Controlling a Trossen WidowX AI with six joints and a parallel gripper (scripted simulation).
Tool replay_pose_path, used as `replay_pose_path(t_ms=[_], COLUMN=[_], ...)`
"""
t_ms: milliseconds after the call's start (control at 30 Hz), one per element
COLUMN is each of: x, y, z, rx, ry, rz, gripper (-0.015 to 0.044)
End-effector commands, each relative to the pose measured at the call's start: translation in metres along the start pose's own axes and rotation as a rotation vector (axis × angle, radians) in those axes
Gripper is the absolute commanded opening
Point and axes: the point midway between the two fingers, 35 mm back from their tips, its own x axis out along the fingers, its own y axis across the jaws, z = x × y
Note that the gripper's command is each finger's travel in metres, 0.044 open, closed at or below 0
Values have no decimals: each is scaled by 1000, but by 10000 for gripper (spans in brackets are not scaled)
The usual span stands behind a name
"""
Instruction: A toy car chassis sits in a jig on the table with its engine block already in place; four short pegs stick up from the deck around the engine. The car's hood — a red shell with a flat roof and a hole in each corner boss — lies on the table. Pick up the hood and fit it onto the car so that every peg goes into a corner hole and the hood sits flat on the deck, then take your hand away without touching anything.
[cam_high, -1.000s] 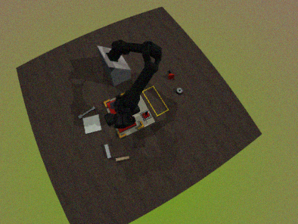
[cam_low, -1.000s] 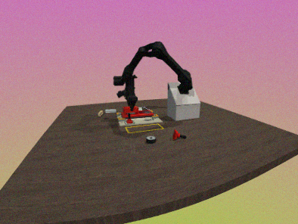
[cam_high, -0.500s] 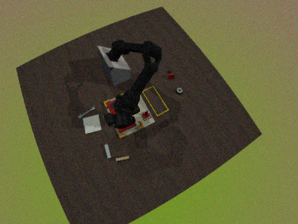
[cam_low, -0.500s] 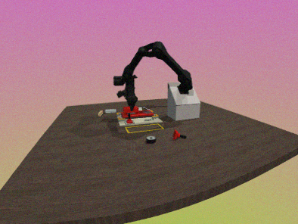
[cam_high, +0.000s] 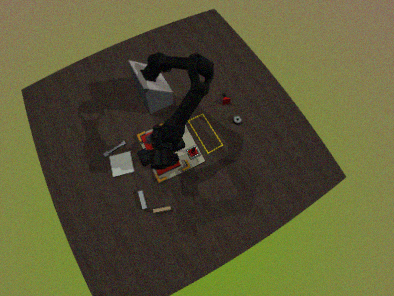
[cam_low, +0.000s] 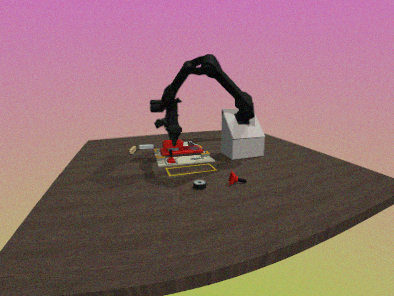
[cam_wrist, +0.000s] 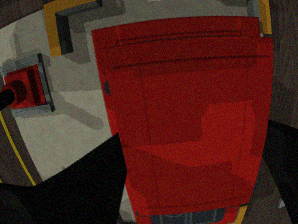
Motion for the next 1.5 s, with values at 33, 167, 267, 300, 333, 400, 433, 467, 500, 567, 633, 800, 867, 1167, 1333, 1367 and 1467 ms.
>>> replay_pose_path(t_ms=[33,167,267,300,333,400,433,467,500,567,633,800,867,1167,1333,1367,1467], x=[0,1,1,1,1,1,1,1,1,2,2,4,5,9,12,12,13], y=[0,0,0,0,0,0,0,0,0,0,1,1,0,0,0,0,0], z=[0,0,0,0,0,0,0,0,0,0,0,0,0,0,0,0,0], rx=[-5,-4,-4,-4,-4,-4,-4,-4,-4,-4,-4,-4,-4,-4,-4,-4,-3], ry=[-1,-3,-3,-3,-3,-3,-3,-3,-3,-3,-3,-3,-3,-3,-3,-3,-3], rz=[-2,-2,-2,-2,-2,-2,-2,-2,-2,-2,-2,-2,-2,-2,-1,-1,-1], gripper=[0,0,0,0,0,0,0,0,0,0,0,0,0,0,0,0,0])
